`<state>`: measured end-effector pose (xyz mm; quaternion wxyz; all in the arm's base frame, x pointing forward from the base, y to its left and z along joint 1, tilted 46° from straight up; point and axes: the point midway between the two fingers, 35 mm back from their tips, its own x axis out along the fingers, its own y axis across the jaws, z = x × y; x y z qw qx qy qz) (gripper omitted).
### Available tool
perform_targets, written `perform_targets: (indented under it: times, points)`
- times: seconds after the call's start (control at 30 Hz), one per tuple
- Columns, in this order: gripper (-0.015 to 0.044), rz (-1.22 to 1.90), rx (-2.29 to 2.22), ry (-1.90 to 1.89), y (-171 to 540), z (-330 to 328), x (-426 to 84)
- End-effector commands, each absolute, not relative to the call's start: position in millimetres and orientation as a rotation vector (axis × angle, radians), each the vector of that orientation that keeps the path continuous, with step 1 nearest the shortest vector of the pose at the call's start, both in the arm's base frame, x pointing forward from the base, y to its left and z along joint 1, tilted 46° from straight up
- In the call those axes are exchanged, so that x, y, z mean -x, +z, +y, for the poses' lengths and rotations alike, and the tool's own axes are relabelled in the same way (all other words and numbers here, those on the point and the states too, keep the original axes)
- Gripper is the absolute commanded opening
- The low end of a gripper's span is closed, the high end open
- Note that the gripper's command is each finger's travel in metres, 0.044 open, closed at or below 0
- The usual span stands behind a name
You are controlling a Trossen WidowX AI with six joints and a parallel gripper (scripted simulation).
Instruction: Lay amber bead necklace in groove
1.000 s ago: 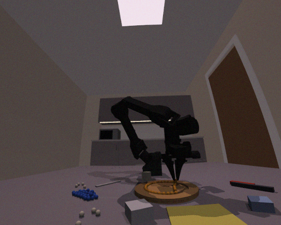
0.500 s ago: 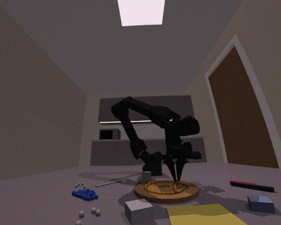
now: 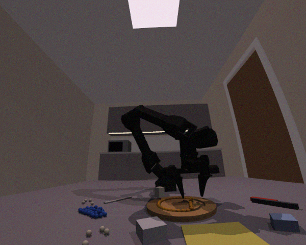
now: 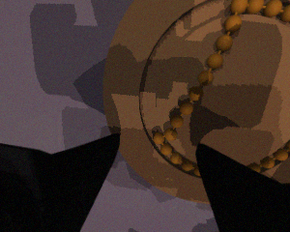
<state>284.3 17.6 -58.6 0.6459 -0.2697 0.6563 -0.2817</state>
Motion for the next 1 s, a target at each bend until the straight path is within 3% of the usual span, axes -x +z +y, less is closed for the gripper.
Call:
perform_targets:
  times: [0.0, 0.03, 0.8, 0.97]
  points:
    - [0.0420, 1.496, 0.613, -0.643, -55.4, 20.2, -284.2]
    - [0.0440, 1.496, 0.617, -0.641, -57.7, 18.2, -284.0]
    - [0.0440, 1.497, 0.614, -0.644, -55.3, 20.7, -284.0]
    - [0.0309, 1.422, 0.477, -0.765, -46.0, 22.1, -309.3]
